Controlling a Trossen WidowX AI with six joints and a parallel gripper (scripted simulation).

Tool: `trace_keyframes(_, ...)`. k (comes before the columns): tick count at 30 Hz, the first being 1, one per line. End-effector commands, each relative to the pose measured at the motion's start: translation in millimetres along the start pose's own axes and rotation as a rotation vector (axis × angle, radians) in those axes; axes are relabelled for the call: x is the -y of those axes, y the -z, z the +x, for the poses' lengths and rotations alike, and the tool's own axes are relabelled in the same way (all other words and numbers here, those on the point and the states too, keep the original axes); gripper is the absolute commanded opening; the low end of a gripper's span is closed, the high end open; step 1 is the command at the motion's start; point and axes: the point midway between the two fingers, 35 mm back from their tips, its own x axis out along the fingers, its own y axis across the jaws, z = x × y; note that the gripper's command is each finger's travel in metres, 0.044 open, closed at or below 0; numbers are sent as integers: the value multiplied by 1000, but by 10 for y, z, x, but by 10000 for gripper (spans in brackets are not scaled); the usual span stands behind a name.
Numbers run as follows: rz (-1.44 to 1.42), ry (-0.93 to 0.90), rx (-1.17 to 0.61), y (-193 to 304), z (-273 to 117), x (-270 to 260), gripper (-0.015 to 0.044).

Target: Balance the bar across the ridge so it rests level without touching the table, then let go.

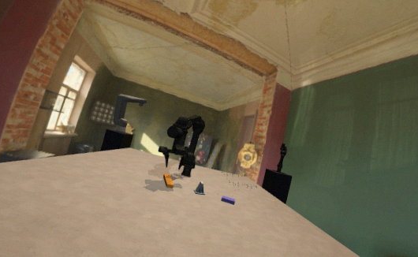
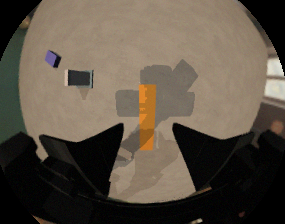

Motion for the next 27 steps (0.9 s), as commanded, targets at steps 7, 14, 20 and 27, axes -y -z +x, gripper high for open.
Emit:
trace_keyframes(7, -7, 4, -33, -41, 288, 32, 315)
trace_keyframes(14, -7, 4, -33, -25, 523, 27, 315)
trace_keyframes(20, -7, 4, -33, -25, 561, 28, 315)
trace_keyframes(27, -7, 4, -33, -22, 675, 29, 315)
